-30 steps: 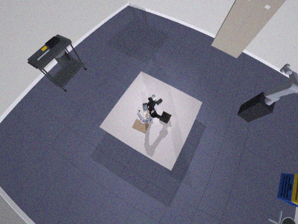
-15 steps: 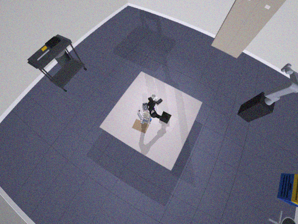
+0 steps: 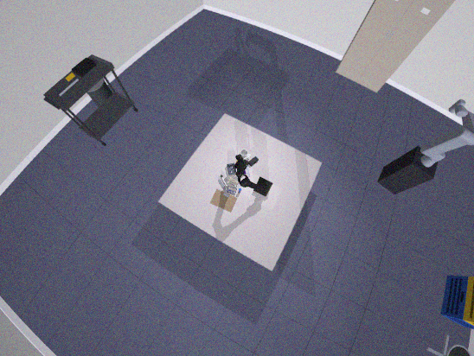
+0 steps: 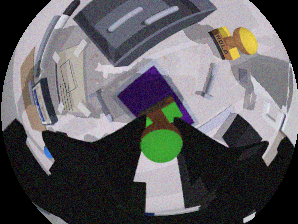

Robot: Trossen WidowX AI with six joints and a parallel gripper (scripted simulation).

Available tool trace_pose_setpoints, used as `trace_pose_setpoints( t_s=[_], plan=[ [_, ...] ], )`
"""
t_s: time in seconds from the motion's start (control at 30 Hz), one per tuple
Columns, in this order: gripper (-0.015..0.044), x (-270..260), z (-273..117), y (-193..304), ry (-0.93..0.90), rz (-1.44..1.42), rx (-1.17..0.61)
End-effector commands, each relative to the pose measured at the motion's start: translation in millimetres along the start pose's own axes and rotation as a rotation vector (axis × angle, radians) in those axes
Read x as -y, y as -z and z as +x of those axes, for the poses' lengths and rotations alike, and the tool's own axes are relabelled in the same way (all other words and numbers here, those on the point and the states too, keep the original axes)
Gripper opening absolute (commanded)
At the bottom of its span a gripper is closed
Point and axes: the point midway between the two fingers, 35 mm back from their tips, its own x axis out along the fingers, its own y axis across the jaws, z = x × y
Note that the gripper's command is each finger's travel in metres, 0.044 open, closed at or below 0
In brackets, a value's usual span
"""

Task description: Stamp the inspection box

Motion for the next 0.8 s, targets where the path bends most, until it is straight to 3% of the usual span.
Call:
trace_pose_setpoints(
  t_s=[0.0, 0.77],
  plan=[
    [0.0, -0.5, 1.9, -0.8, -0.004, 0.001, 0.002],
    [0.0, -0.2, -7.6, -0.9, -0.003, 0.001, 0.002]
  ],
)
